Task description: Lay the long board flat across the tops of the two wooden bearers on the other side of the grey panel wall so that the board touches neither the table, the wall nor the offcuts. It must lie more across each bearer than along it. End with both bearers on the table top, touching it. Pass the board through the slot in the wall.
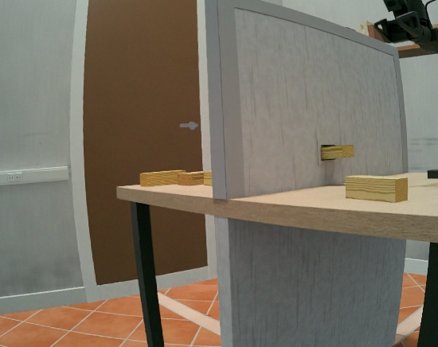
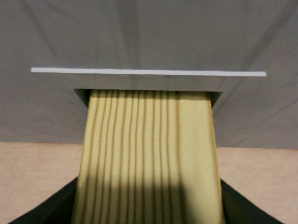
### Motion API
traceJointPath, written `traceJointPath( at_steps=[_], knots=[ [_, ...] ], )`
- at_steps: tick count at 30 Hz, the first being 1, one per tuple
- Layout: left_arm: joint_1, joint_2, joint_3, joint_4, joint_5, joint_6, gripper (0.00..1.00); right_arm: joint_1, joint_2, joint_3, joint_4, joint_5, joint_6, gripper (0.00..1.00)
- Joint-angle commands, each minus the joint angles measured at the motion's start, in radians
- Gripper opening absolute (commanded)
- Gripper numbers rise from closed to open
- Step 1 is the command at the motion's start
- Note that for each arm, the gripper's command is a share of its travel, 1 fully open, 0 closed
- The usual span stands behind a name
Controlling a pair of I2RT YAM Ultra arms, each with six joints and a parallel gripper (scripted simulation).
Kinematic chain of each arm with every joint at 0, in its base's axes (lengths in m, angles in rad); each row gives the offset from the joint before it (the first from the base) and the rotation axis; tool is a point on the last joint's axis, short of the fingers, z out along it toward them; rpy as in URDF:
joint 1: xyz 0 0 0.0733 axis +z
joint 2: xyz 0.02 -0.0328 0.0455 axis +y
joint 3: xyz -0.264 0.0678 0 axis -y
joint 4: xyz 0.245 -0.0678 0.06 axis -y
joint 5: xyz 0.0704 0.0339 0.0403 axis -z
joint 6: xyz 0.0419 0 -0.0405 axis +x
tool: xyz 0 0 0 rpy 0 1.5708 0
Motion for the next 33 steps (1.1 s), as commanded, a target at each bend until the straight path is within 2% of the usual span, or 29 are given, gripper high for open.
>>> traceJointPath(
  at_steps=[1, 3, 5, 11, 20, 22, 26, 33],
  knots=[
    [-0.023, 0.022, -0.020, 0.023, -0.064, -0.029, 0.77, -0.008, -0.036, 0.040, 0.010, -0.019, 0.006, 0.00],
    [-0.023, 0.022, -0.020, 0.023, -0.064, -0.029, 0.77, -0.008, -0.036, 0.040, 0.010, -0.019, 0.006, 0.00],
    [-0.008, -0.030, 0.047, 0.047, -0.065, -0.005, 0.77, -0.008, -0.036, 0.040, 0.010, -0.019, 0.006, 0.00],
    [0.005, 0.006, 0.048, 0.066, -0.077, -0.004, 0.77, -0.008, -0.036, 0.040, 0.010, -0.019, 0.006, 0.00],
    [0.000, -0.014, 0.062, 0.070, -0.076, -0.010, 0.77, -0.026, -0.045, 0.035, -0.018, -0.021, -0.015, 0.00],
    [-0.001, -0.014, 0.062, 0.070, -0.077, -0.010, 0.77, -0.037, -0.050, -0.011, -0.041, -0.026, -0.042, 0.00],
    [-0.001, -0.014, 0.062, 0.070, -0.077, -0.010, 0.77, -0.056, -0.056, -0.026, -0.064, -0.028, -0.063, 0.00],
    [-0.001, -0.014, 0.062, 0.070, -0.077, -0.010, 0.77, -0.085, -0.071, -0.002, -0.100, -0.033, -0.104, 0.00]
  ],
)
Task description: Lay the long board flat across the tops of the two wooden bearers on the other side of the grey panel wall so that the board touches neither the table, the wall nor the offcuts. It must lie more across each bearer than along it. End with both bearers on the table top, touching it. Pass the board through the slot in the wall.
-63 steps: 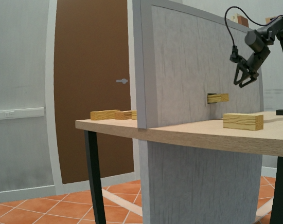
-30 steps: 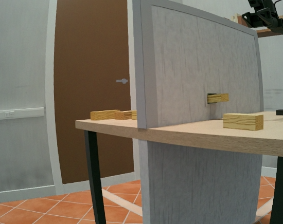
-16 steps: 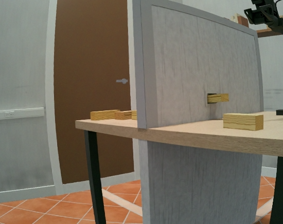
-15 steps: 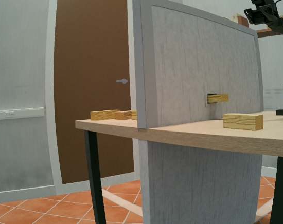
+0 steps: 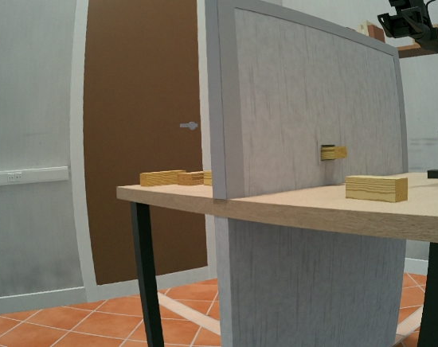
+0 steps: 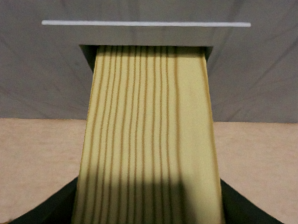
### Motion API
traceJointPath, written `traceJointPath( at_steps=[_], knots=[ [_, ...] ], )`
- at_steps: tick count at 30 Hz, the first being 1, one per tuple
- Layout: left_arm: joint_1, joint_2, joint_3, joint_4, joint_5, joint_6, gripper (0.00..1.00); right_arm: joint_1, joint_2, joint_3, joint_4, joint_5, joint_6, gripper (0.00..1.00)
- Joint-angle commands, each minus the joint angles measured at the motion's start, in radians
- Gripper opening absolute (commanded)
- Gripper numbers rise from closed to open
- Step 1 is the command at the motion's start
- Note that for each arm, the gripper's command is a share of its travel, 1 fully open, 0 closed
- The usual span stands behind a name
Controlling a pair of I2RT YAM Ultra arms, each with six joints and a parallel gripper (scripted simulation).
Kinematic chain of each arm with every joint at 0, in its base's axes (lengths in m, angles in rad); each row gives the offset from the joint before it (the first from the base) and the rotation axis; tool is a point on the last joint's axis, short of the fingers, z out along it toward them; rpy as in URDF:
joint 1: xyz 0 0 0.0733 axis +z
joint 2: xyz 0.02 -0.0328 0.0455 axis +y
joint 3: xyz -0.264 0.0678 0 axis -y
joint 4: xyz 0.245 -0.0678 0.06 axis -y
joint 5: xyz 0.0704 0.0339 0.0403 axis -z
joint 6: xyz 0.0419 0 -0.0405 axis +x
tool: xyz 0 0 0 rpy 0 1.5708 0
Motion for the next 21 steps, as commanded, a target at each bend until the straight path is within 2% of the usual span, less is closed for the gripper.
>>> traceJointPath(
  at_steps=[1, 4, 6, 10, 13, 16, 21],
  knots=[
    [-0.007, -0.013, 0.056, 0.023, -0.008, -0.001, 0.77, -0.026, -0.052, -0.006, -0.039, -0.025, -0.028, 0.00],
    [-0.007, -0.013, 0.056, 0.023, -0.008, -0.001, 0.77, -0.026, -0.054, 0.013, -0.031, -0.023, -0.017, 0.00],
    [-0.007, -0.013, 0.056, 0.023, -0.008, -0.001, 0.77, -0.037, -0.064, -0.023, -0.051, -0.029, -0.046, 0.00],
    [-0.007, -0.013, 0.056, 0.023, -0.008, -0.001, 0.77, -0.055, -0.069, 0.021, -0.068, -0.033, -0.071, 0.00],
    [-0.007, -0.013, 0.056, 0.023, -0.008, -0.001, 0.77, -0.068, -0.073, -0.014, -0.081, -0.039, -0.089, 0.00],
    [-0.007, -0.013, 0.056, 0.023, -0.008, -0.001, 0.77, -0.080, -0.081, 0.016, -0.094, -0.043, -0.108, 0.00],
    [-0.007, -0.013, 0.056, 0.023, -0.008, -0.001, 0.77, -0.088, -0.082, 0.000, -0.091, -0.044, -0.109, 0.00]
  ],
)
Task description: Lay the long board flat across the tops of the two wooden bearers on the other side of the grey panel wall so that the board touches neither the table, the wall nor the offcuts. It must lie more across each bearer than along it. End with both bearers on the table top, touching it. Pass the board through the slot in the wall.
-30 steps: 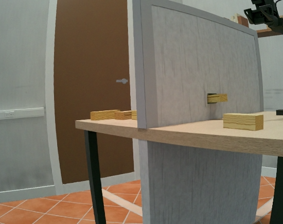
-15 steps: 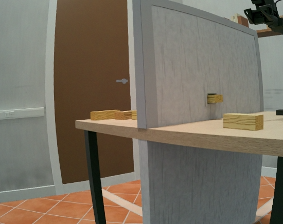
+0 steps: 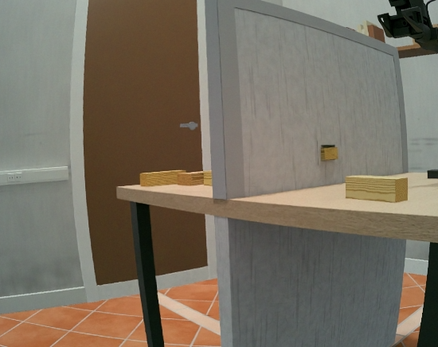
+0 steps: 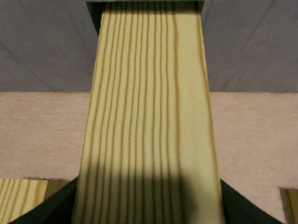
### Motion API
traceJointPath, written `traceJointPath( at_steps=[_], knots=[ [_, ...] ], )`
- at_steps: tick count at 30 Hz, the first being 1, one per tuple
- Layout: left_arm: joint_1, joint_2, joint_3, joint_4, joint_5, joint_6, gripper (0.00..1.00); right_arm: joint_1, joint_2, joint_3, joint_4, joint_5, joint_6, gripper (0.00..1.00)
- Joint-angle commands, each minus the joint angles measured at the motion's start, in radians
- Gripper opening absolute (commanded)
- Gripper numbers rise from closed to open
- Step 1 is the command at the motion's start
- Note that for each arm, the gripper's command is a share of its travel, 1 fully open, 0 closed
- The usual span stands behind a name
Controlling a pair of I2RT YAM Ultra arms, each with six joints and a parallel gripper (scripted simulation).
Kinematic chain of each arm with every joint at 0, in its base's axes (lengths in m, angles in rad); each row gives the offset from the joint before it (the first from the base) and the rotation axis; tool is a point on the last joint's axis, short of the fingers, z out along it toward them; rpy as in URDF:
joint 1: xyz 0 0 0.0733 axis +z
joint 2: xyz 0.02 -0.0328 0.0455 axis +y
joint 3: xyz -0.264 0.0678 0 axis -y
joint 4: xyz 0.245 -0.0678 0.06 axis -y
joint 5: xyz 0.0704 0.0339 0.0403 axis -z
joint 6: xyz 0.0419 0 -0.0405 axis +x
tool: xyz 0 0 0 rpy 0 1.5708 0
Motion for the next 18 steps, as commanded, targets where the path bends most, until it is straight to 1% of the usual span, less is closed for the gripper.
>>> traceJointPath(
  at_steps=[1, 5, 14, 17, 18],
  knots=[
    [-0.007, -0.013, 0.056, 0.023, -0.008, -0.001, 0.77, -0.017, -0.055, 0.001, -0.019, -0.053, -0.036, 0.00],
    [-0.007, -0.013, 0.056, 0.023, -0.008, -0.001, 0.77, -0.034, -0.065, 0.026, -0.039, -0.060, -0.063, 0.00],
    [-0.007, -0.013, 0.056, 0.023, -0.008, -0.001, 0.77, -0.075, -0.074, 0.026, -0.084, -0.080, -0.122, 0.00],
    [-0.007, -0.013, 0.056, 0.023, -0.008, -0.001, 0.77, -0.074, -0.073, 0.028, -0.074, -0.076, -0.110, 0.00],
    [-0.007, -0.013, 0.056, 0.023, -0.008, -0.001, 0.77, -0.082, -0.070, 0.020, -0.096, -0.084, -0.133, 0.00]
  ],
)
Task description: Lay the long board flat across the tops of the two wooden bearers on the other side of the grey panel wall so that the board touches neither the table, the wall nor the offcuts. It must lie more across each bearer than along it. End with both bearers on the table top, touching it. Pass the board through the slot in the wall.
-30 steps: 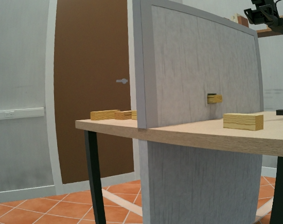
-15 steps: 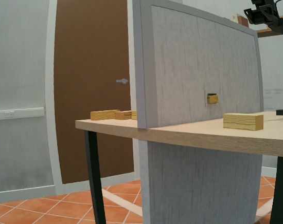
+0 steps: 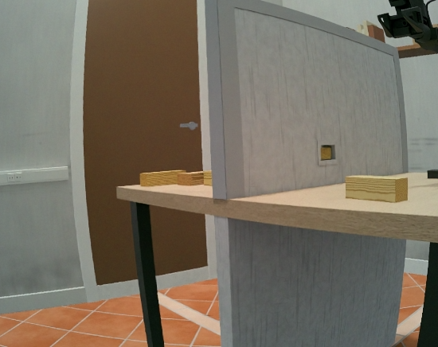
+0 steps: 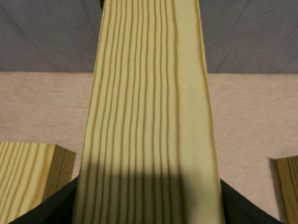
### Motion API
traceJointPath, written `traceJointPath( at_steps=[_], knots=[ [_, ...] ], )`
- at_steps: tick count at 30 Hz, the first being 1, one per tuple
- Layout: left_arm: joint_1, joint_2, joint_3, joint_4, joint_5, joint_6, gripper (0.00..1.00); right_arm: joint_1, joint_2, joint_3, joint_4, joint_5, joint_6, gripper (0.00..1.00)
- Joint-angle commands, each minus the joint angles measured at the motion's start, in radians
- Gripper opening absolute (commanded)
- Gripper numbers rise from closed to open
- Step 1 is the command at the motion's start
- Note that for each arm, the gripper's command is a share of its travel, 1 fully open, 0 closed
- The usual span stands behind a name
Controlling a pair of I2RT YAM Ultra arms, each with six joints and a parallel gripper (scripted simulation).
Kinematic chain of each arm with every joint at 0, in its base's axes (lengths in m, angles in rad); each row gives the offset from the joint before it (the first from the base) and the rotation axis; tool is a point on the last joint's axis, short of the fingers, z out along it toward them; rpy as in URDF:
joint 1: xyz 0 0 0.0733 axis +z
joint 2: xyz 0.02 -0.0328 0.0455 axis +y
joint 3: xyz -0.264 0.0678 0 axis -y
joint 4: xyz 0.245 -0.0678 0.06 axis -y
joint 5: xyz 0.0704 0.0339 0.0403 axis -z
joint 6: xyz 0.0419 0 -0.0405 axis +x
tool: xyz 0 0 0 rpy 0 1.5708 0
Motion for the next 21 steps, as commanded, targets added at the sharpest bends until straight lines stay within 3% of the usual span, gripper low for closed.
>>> traceJointPath(
  at_steps=[1, 21],
  knots=[
    [-0.007, -0.013, 0.056, 0.023, -0.008, -0.001, 0.77, -0.017, -0.062, 0.031, -0.026, -0.081, -0.040, 0.00],
    [-0.007, -0.013, 0.056, 0.023, -0.008, -0.001, 0.77, -0.099, -0.066, 0.051, -0.131, -0.088, -0.158, 0.00]
  ],
)
